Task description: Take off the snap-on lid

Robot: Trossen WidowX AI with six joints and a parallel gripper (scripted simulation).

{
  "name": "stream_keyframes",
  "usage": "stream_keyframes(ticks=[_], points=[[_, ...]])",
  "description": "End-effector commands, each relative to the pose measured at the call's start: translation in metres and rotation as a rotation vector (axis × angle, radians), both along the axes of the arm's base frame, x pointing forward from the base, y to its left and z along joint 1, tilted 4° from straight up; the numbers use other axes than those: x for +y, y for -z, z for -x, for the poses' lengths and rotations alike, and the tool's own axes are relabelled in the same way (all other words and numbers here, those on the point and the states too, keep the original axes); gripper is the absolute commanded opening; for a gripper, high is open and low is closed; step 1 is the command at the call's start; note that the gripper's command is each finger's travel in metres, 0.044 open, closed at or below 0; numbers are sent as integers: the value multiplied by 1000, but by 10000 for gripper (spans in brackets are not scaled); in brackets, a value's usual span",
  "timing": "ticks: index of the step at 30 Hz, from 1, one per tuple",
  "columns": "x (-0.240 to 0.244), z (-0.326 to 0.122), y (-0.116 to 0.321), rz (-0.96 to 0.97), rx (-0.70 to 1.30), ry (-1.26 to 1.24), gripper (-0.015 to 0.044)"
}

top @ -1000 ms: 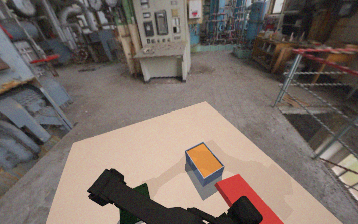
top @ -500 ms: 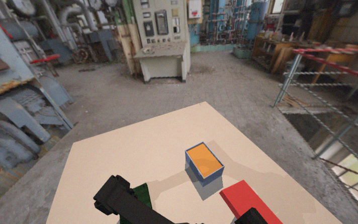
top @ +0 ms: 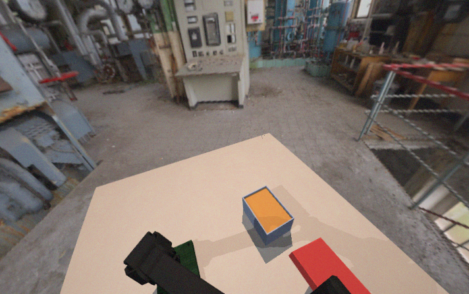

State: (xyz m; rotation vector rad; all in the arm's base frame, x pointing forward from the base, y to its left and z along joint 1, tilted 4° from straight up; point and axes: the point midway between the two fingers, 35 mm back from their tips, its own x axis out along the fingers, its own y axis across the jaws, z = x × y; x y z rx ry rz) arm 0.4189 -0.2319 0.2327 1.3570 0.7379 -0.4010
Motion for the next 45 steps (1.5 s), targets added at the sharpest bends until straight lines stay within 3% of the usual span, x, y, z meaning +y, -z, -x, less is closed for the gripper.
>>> stream_keyframes(ticks=[1, 45], points=[[1, -1, 1, 2, -15, -9, 0], [-1, 1, 42, 2, -15, -9, 0]])
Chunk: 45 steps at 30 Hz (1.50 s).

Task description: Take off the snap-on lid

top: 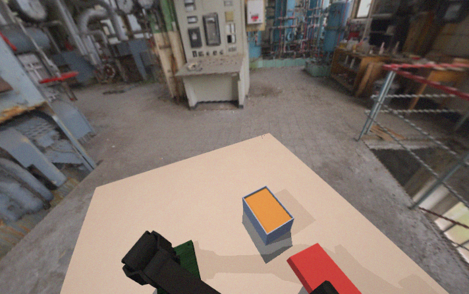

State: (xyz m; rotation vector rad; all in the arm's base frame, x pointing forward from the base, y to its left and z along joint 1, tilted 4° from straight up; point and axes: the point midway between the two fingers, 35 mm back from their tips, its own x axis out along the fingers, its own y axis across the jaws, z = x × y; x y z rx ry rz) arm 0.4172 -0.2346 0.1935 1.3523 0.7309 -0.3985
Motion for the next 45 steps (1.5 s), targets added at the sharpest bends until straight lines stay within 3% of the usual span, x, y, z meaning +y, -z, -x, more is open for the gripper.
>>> stream_keyframes(ticks=[1, 45], points=[[1, 0, 3, -4, -8, -9, 0], [0, 1, 39, -4, -8, -9, 0]])
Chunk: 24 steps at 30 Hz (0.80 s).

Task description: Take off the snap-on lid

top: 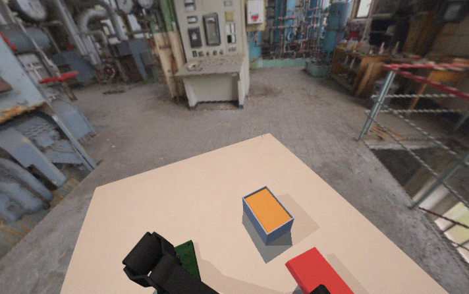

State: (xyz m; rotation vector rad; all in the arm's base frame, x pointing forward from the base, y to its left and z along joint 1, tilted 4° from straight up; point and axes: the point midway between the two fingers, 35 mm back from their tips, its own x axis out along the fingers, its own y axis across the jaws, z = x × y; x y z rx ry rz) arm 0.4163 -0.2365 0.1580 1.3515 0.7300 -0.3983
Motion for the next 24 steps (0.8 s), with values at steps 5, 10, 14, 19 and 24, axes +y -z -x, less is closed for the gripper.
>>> stream_keyframes(ticks=[5, 10, 14, 19, 24], points=[[1, 0, 7, -5, -7, -9, 0], [1, 0, 11, -5, -7, -9, 0], [1, 0, 14, -5, -7, -9, 0], [1, 0, 18, -5, -7, -9, 0], [0, 0, 22, -5, -7, -9, 0]])
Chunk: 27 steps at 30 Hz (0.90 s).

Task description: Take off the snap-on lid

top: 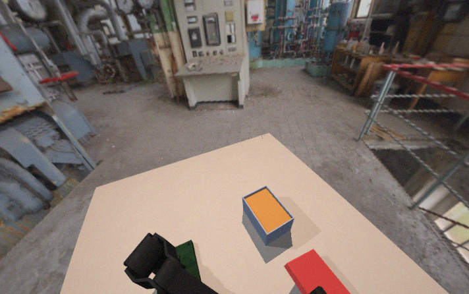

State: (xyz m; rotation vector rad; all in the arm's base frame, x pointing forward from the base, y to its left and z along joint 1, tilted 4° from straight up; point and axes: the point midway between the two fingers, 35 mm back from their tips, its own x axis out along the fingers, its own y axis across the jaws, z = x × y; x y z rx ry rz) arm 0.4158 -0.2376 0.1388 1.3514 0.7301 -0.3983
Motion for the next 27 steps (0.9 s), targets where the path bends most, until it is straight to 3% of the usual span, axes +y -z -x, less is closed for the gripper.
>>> stream_keyframes(ticks=[1, 27], points=[[1, 0, 4, -5, -7, -9, 0], [0, 0, 25, -5, -7, -9, 0]])
